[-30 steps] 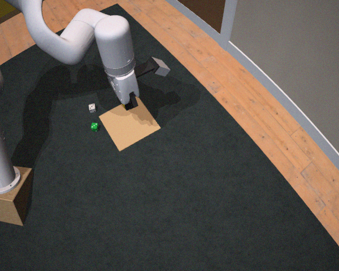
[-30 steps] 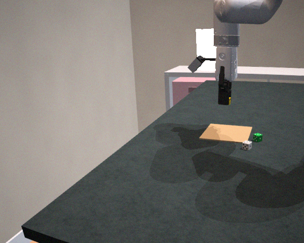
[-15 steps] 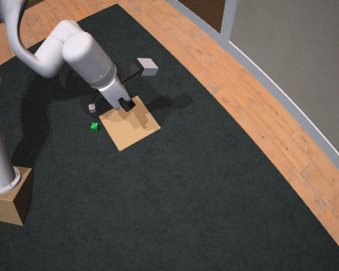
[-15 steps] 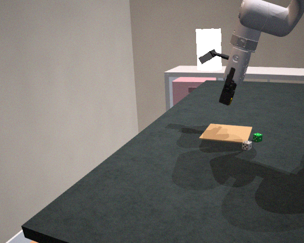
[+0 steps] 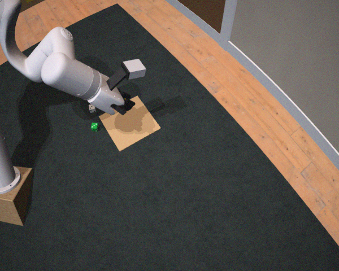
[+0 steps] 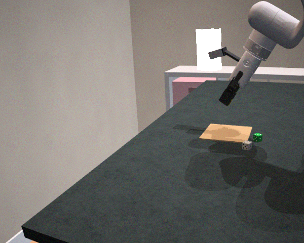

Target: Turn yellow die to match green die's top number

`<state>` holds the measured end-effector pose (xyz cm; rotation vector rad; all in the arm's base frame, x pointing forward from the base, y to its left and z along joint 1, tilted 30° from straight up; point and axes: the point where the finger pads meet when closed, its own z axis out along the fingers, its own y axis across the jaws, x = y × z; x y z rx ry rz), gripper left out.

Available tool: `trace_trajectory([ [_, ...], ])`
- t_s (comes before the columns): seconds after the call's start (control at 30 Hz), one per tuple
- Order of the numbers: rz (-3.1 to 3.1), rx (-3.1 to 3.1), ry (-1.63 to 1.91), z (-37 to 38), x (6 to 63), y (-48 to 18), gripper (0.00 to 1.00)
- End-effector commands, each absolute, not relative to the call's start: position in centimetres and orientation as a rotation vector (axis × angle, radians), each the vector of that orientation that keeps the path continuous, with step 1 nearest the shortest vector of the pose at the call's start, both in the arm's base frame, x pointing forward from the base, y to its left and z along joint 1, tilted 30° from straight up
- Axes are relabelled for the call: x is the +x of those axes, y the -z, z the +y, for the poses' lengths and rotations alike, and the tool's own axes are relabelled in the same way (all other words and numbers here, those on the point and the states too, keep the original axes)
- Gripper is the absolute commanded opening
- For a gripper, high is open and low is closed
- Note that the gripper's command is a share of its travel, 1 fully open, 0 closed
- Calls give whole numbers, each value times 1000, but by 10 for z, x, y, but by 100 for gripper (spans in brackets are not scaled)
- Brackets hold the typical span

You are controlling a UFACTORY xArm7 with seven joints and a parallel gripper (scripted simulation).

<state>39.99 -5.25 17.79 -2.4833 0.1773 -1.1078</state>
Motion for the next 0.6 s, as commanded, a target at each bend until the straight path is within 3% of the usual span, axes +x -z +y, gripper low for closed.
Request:
trace_trajectory([
  [0.0,199,-2374,1328,-51,400,-179,15],
  [0.57,280,-2173,1664,-50,397,-177,15],
])
